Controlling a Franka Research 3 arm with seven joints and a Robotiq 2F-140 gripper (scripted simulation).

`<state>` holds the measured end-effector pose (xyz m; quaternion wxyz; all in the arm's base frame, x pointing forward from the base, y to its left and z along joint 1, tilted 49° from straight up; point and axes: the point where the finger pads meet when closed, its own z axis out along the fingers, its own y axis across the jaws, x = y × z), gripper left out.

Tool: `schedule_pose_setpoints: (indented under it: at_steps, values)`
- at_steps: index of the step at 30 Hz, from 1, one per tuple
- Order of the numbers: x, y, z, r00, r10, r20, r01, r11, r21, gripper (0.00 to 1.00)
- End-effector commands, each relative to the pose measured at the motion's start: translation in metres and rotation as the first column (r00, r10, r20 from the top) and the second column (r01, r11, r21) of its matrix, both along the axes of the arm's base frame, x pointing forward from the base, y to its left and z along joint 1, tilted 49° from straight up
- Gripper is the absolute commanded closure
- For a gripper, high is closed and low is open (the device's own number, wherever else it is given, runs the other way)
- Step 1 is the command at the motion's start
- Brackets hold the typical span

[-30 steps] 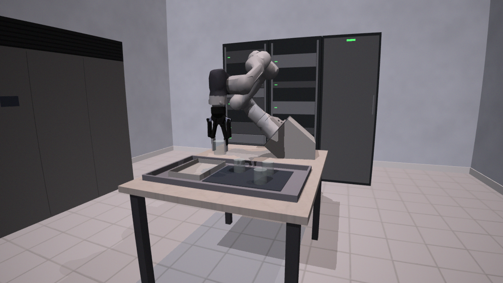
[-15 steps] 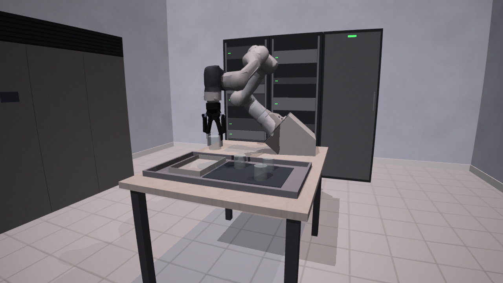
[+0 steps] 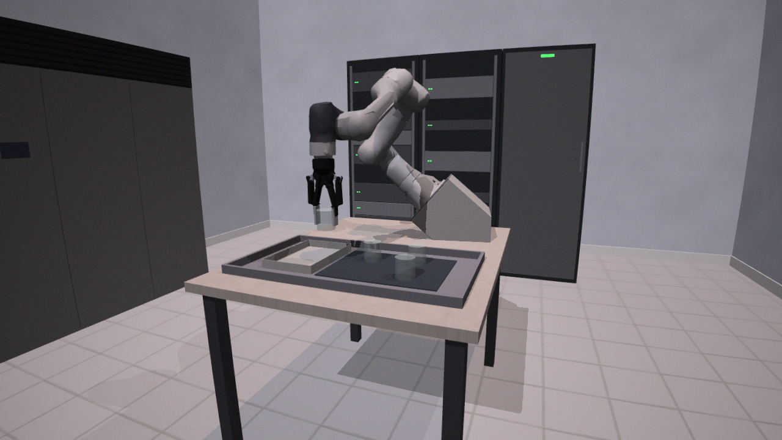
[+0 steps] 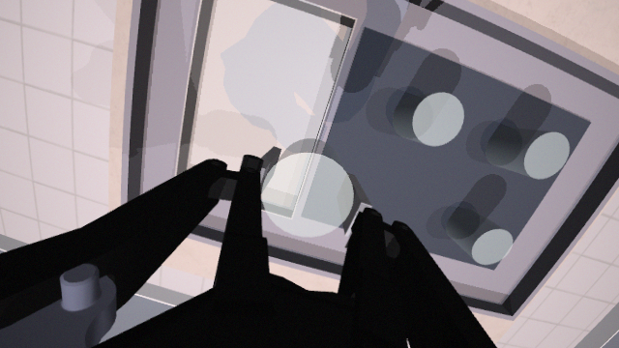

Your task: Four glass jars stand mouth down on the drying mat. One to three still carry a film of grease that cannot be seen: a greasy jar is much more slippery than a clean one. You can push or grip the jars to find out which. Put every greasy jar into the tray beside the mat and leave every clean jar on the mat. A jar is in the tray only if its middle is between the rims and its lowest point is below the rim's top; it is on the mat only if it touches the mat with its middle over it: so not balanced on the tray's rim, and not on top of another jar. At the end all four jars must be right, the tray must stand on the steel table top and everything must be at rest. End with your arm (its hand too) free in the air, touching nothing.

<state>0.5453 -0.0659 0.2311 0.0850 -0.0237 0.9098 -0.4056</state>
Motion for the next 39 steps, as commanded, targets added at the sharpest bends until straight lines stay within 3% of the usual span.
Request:
schedule_pose_setpoints:
  at_steps: [1,32,39]
  values:
    - [-0.001,-0.006,0.011,0.999,0.035,-0.022,-0.035,0.999,-0.013,1.00]
    - [-0.031,-0.066,0.070,0.999,0.035,-0.022,-0.035,0.999,-0.013,1.00]
    - [-0.031,-0.066,0.070,0.999,0.035,-0.022,-0.035,0.999,-0.013,1.00]
